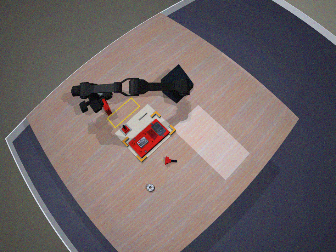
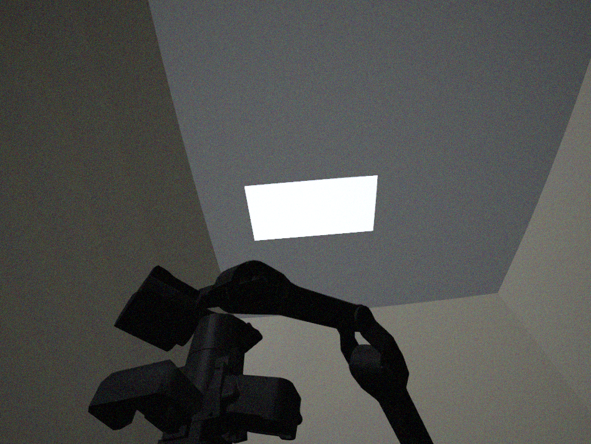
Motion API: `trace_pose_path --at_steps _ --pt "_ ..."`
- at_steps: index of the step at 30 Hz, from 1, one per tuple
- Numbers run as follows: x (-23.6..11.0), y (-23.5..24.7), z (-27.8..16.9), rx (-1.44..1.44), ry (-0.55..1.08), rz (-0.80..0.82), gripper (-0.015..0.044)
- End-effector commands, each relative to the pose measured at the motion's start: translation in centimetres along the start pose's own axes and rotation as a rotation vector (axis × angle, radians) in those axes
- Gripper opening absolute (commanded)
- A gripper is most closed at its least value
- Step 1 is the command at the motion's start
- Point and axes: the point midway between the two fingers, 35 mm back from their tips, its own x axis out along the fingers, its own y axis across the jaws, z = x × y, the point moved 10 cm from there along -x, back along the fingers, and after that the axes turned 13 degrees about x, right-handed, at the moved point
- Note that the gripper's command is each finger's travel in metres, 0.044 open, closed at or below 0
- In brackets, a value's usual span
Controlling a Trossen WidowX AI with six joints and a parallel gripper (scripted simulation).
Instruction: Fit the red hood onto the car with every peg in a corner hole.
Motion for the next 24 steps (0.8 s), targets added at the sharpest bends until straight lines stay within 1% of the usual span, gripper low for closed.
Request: trace_pose_path --at_steps 1,24 --pt "-0.02 0.01 -0.19 0.0 -0.004 -0.005 0.0" --pt "-0.12 0.55 -0.29 0.003 0.004 0.001 0.0"
